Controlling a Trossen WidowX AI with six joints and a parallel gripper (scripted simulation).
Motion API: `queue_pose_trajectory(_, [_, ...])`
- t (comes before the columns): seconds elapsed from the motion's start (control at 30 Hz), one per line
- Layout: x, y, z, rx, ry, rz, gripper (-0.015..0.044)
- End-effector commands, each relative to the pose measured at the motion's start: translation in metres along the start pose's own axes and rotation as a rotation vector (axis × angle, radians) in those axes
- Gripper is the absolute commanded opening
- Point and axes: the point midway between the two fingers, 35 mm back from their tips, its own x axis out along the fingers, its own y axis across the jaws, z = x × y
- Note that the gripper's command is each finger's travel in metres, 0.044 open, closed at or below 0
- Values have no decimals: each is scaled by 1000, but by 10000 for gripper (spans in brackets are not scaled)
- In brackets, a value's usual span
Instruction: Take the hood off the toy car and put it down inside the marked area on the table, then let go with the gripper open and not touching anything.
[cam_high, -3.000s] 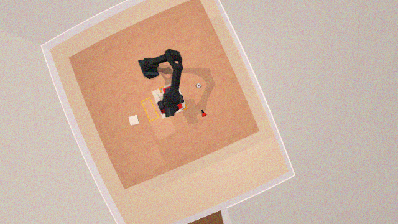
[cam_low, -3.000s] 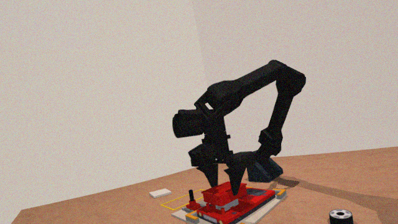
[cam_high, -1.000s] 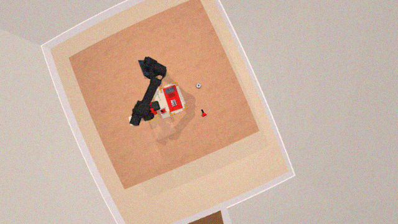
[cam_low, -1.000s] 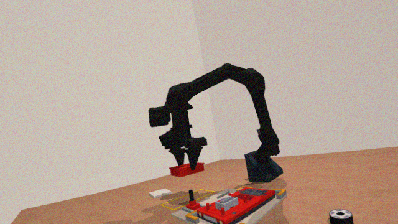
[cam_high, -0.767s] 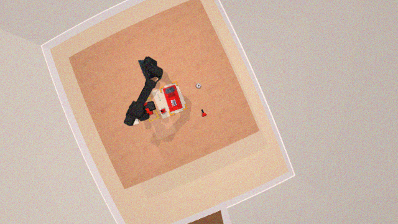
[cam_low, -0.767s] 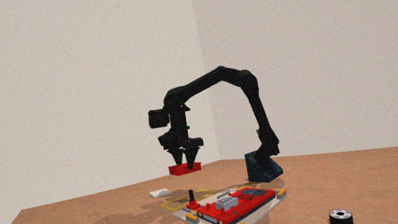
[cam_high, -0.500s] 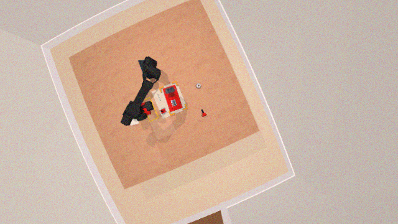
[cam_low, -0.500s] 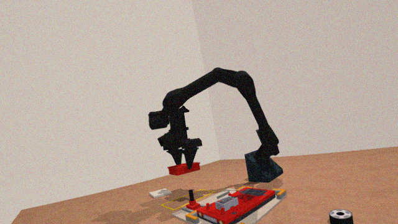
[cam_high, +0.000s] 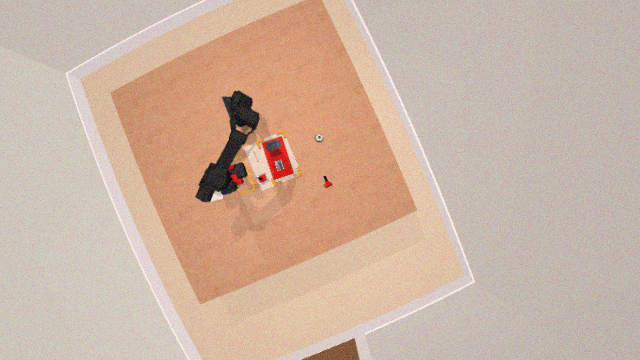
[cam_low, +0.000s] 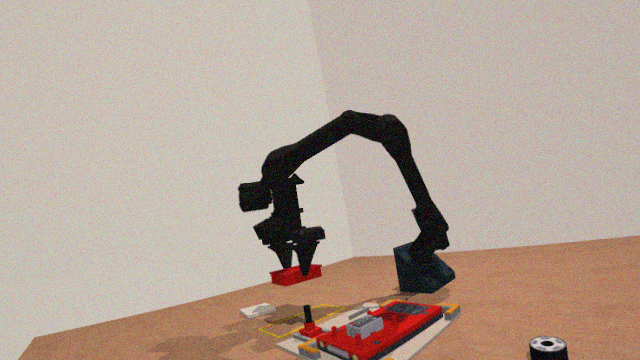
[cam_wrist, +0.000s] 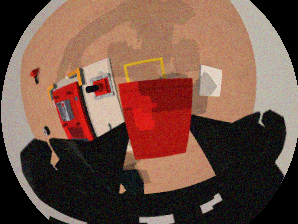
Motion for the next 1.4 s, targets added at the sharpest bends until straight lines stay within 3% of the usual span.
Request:
queue_pose_trajectory(0.0, [3, 0, 0, 3, 0, 2, 0])
queue_pose_trajectory(1.37, [27, 0, 1, 2, -1, 2, 0])
